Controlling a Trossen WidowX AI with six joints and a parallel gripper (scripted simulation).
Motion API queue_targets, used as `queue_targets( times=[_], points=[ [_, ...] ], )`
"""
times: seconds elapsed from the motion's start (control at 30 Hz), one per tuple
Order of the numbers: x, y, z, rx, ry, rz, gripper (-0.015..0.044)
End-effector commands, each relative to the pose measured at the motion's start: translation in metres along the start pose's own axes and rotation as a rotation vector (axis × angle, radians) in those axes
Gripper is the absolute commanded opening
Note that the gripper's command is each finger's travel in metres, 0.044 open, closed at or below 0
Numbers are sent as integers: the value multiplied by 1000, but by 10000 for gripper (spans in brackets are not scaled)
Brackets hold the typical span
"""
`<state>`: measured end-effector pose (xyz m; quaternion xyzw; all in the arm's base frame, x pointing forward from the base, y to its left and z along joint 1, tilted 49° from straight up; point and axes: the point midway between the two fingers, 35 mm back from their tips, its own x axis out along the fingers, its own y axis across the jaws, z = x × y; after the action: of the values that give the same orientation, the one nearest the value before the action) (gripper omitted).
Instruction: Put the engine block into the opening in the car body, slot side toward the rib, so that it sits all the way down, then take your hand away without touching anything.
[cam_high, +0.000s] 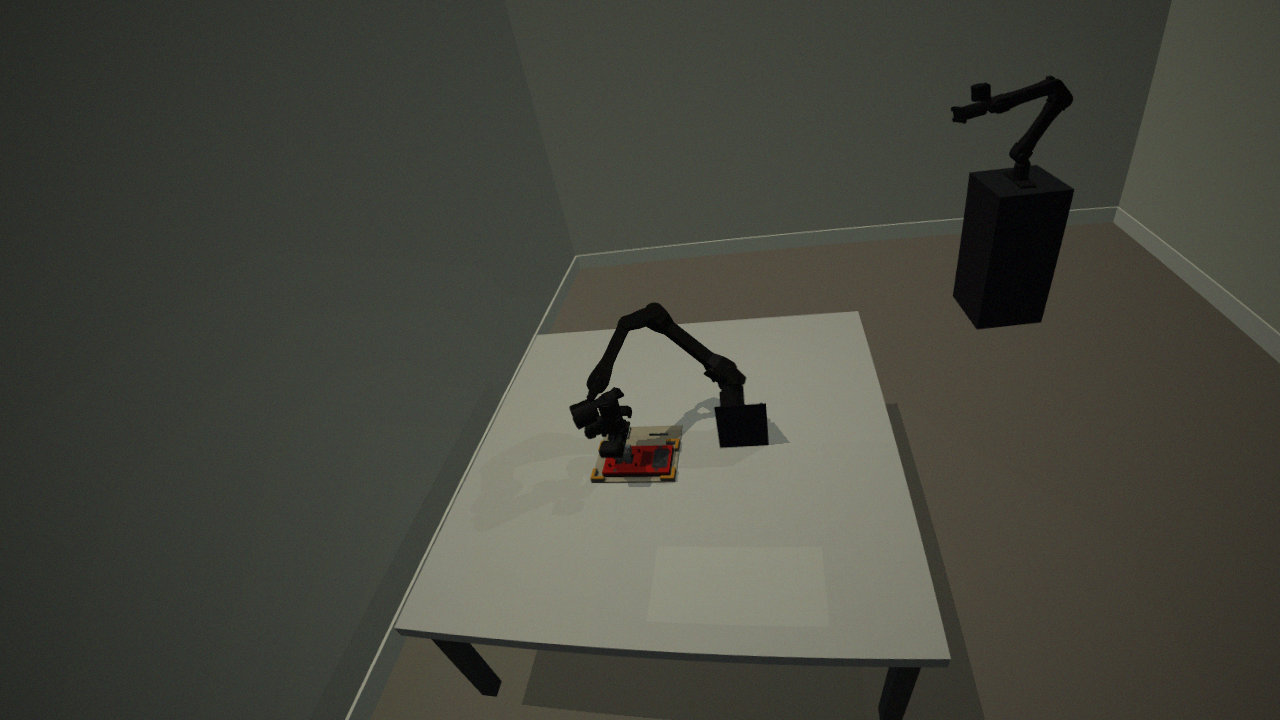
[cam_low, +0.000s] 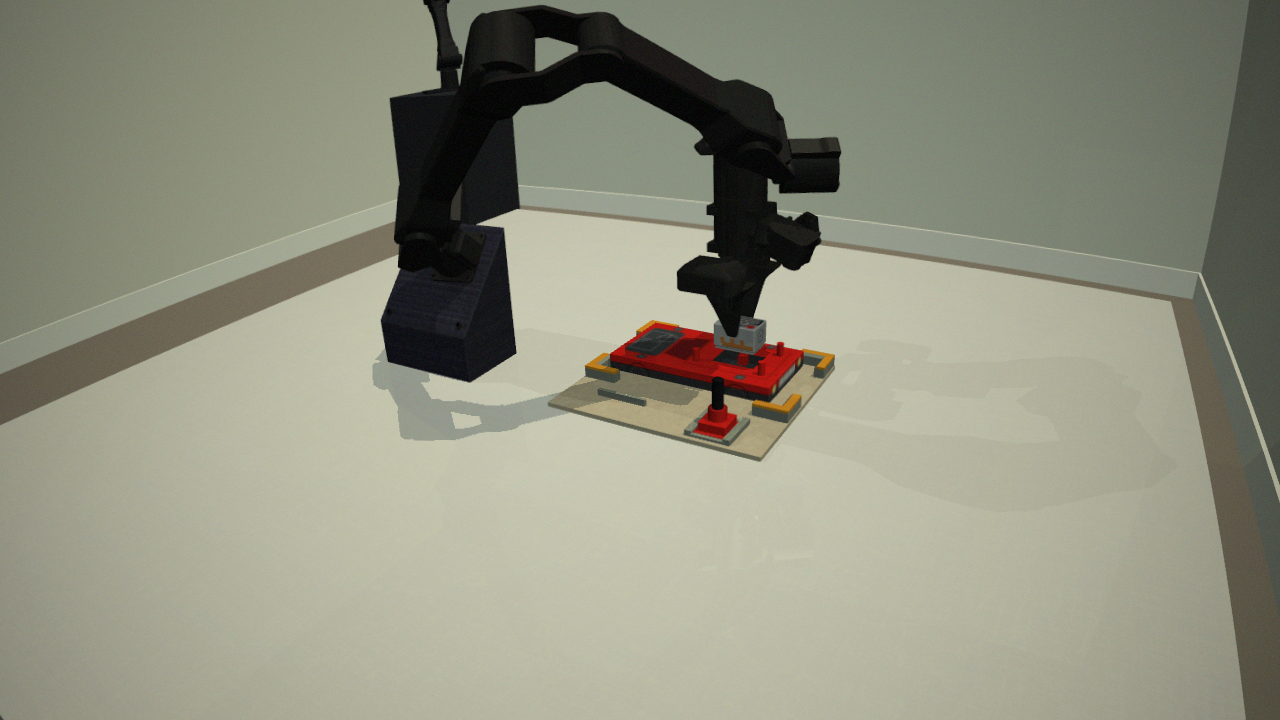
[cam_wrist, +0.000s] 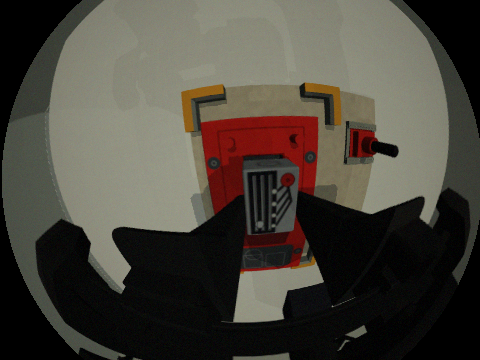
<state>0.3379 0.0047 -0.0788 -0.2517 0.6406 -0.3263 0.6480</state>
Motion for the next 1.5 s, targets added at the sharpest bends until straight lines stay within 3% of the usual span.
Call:
queue_targets(
  times=[0.0,1.47],
  points=[
    [1,0,0,-6,0,0,158],
    [13,0,-1,-6,0,-1,158]
  ],
)
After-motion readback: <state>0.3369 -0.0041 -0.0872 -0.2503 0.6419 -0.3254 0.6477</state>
